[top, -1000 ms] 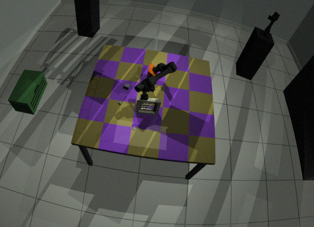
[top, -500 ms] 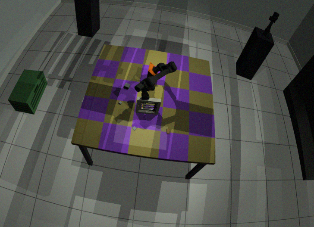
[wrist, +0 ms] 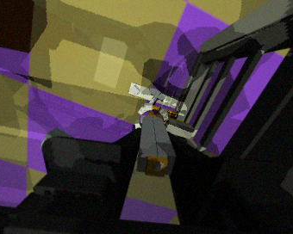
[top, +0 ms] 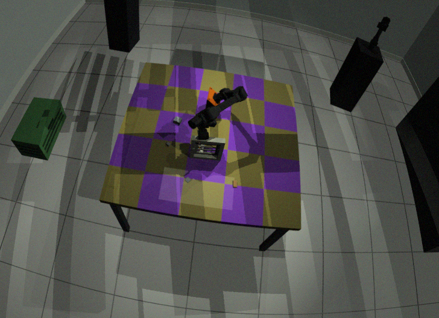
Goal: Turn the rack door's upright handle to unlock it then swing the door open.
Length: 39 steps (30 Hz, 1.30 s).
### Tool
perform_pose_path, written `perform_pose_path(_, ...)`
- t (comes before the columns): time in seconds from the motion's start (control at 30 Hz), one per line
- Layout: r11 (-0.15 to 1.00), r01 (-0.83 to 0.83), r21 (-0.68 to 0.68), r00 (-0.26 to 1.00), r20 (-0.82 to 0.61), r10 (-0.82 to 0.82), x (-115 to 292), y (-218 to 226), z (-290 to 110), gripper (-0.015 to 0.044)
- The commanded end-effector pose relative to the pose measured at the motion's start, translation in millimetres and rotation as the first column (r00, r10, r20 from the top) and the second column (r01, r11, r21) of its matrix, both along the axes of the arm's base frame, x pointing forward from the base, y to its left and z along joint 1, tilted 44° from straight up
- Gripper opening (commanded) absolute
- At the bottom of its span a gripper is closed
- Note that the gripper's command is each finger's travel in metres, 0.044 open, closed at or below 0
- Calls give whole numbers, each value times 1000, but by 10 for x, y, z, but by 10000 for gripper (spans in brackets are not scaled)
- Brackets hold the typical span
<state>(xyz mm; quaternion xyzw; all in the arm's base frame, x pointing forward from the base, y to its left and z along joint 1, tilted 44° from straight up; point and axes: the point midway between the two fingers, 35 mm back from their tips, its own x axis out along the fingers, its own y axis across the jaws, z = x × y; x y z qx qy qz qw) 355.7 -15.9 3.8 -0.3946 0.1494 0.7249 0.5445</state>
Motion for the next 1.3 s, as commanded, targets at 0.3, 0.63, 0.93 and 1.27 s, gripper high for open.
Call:
perform_pose_path(0.3, 988, 152, -25, 978, -140, -154, -78, 18, 14, 21)
perform_pose_path(0.63, 951, 300, -79, 910, -276, -310, -186, 34, 41, 21)
perform_pose_path(0.93, 898, 415, -143, 814, -382, -437, -348, 66, 89, 21)
perform_pose_path(1.27, 832, 511, -218, 692, -470, -548, -550, 137, 178, 21)
